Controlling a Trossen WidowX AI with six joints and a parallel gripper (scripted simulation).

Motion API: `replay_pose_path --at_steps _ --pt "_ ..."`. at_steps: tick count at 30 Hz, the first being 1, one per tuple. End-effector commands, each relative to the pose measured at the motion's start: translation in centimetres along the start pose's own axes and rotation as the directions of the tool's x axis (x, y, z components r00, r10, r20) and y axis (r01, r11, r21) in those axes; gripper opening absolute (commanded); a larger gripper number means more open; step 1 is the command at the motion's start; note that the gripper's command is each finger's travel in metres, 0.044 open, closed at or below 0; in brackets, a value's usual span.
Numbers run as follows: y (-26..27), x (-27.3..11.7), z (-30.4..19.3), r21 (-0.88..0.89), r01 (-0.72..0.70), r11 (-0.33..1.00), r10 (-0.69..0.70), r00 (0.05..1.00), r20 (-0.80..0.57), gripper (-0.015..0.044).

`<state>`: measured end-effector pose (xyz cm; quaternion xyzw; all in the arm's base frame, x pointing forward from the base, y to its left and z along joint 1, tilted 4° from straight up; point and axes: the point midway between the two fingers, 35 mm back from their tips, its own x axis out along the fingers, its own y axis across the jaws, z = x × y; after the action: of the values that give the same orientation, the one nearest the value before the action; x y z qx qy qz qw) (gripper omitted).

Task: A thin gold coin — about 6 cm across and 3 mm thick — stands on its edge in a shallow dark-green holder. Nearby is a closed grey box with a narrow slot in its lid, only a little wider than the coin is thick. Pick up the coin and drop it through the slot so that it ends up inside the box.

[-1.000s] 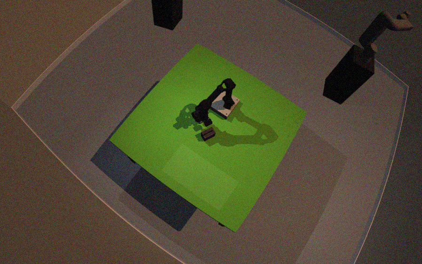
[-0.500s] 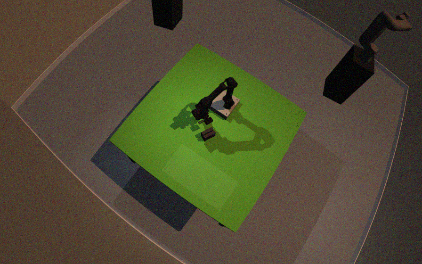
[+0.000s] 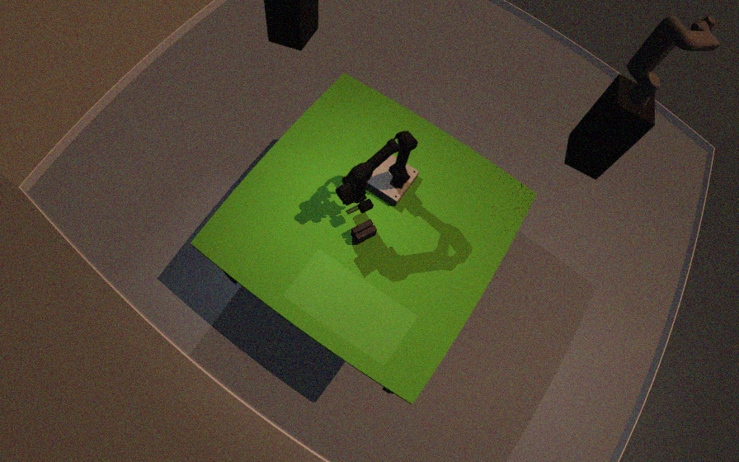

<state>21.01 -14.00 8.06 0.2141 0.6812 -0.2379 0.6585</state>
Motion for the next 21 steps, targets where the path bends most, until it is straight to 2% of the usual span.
replay_pose_path --at_steps 1,21 --pt "0.4 -0.3 0.0 -0.004 -0.001 1.000 0.001 1.000 0.005 0.0000" --pt "4.1 -0.5 1.8 -0.032 0.002 0.999 -0.001 1.000 0.015 0.0000"
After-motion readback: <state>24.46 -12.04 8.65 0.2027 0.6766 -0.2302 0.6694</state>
